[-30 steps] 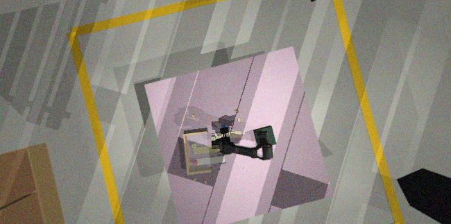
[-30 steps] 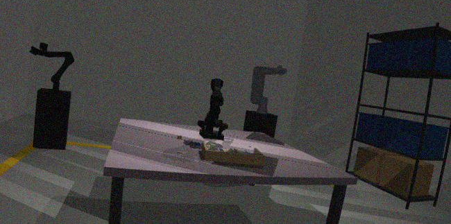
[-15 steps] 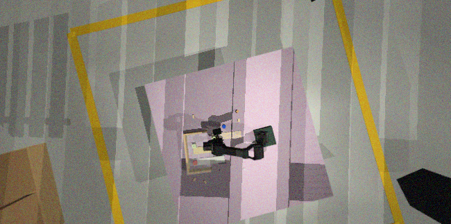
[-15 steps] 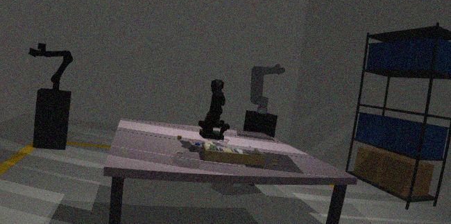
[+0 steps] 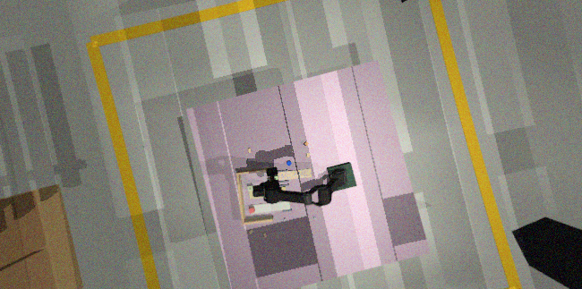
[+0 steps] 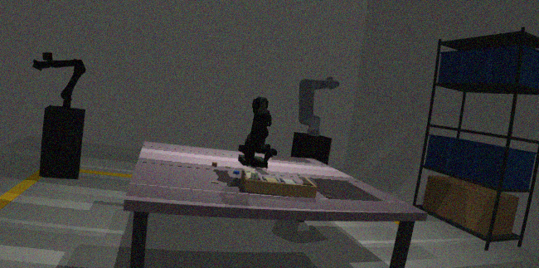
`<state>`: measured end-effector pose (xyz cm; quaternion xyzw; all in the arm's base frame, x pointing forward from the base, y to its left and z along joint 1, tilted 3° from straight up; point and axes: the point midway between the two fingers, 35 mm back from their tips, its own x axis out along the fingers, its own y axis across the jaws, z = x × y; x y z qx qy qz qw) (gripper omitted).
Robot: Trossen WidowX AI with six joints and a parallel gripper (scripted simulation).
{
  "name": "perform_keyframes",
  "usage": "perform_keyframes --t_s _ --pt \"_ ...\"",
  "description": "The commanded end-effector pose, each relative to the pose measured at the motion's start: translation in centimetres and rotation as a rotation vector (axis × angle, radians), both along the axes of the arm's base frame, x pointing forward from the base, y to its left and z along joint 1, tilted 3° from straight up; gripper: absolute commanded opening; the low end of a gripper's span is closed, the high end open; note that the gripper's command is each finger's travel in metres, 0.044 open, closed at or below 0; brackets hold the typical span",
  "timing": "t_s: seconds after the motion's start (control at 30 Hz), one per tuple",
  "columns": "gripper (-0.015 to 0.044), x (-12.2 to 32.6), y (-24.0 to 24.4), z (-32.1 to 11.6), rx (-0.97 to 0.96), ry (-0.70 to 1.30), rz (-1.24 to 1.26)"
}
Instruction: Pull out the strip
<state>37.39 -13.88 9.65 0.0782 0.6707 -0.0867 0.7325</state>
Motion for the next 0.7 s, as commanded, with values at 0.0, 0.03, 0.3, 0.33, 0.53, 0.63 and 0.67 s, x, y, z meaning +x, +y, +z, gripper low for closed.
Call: perform_keyframes --t_s 0.0,0.03,0.3,0.33,0.53,0.63,0.67 --pt "0.0309 0.3 -0.1 -0.4 0.0 0.002 -0.006" --pt "0.0282 0.3 -0.1 -0.6 0.0 0.002 -0.006" --pt "0.025 0.5 -0.1 -1.9 0.0 0.002 -0.006" --pt "0.025 0.5 -0.1 -2.0 0.0 0.002 -0.006" --pt "0.025 0.6 -0.1 -3.0 0.0 0.002 -0.006" --pt "0.025 0.6 -0.1 -3.5 0.0 0.002 -0.006" --pt "0.025 0.7 -0.1 -3.7 0.0 0.002 -0.006"
